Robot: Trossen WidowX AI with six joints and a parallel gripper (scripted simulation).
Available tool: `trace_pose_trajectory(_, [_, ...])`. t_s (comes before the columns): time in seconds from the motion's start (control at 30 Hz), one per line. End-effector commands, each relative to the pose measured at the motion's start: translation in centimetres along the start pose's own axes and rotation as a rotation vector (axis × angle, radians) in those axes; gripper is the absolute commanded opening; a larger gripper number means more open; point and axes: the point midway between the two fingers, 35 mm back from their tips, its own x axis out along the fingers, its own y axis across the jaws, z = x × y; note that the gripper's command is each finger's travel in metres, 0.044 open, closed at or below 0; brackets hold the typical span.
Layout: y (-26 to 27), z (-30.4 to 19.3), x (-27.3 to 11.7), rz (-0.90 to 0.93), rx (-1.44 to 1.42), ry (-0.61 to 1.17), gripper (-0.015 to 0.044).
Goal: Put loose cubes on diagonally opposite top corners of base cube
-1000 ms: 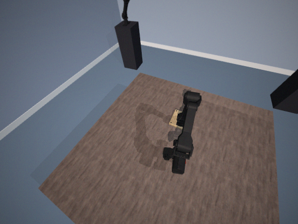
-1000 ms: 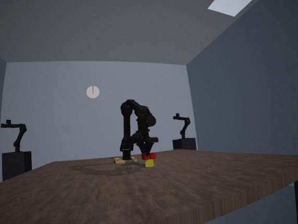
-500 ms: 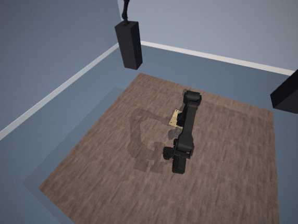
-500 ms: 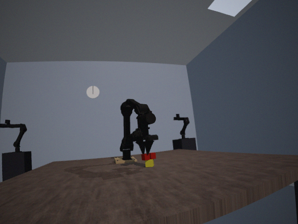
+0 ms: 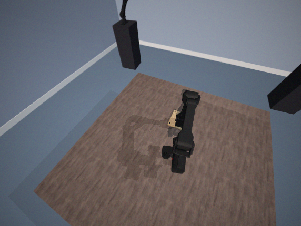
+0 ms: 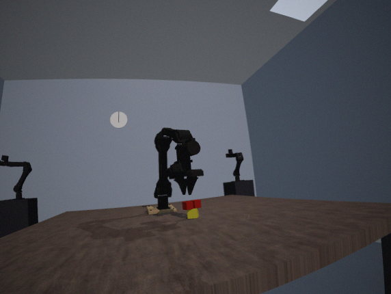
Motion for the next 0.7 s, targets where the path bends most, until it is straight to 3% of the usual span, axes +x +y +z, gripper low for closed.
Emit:
trace_pose_trajectory(0.0, [0.0,0.0,-0.8,0.0,-0.003,0.0,0.0205])
trace_pose_trajectory(0.4, [0.0,0.0,-2.3,0.0,-0.003,0.0,0.0205])
trace_pose_trajectory(0.53, [0.1,-0.2,-2.3,0.001,0.001,0.0,0.031])
trace_pose_trajectory(0.67, [0.5,-4.6,-2.3,0.0,0.001,0.003,0.04])
